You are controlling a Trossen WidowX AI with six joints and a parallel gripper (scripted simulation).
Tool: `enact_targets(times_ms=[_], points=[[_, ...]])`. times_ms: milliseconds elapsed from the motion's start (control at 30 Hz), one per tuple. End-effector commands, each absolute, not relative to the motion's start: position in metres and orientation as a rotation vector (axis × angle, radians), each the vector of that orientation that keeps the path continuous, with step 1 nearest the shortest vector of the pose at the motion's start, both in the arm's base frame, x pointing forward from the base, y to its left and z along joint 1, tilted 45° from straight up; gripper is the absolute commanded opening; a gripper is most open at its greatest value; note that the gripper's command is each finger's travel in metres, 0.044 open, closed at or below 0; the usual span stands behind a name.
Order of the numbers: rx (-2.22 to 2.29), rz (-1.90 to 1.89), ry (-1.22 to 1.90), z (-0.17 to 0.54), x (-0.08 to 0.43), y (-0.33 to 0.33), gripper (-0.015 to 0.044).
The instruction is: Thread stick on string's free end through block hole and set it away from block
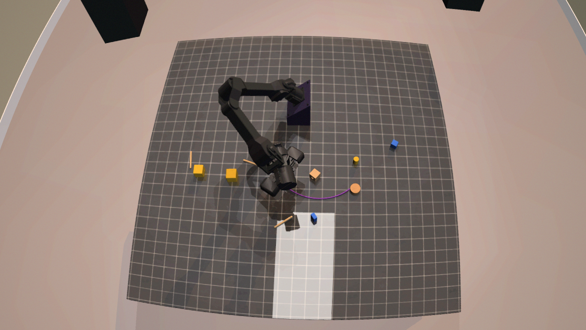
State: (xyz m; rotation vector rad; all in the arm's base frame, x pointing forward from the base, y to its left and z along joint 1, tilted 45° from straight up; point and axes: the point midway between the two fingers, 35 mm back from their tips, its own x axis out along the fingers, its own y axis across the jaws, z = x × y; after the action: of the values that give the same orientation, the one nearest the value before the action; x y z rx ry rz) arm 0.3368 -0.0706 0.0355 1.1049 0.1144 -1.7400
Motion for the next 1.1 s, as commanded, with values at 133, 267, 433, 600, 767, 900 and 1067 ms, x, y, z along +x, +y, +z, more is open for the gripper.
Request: enact_targets(times_ms=[133,267,433,600,767,900,1067], points=[[1.104,-1.741,0.108,0.036,0.337,-0.071,0.0123],[1.104,-1.741,0.108,0.036,0.337,-0.071,0.0123],[1.105,-1.741,0.109,0.032,0.337,-0.075,0.0123],[1.105,-1.741,0.109,0.026,0.337,-0.081,0.0123],[1.105,-1.741,0.109,0.02,0.337,-0.086,0.0123],[1.105,-1.74,0.109,0.016,0.337,-0.091,0.0123],[1.105,-1.74,0.108,0.01,0.336,-0.097,0.0123]])
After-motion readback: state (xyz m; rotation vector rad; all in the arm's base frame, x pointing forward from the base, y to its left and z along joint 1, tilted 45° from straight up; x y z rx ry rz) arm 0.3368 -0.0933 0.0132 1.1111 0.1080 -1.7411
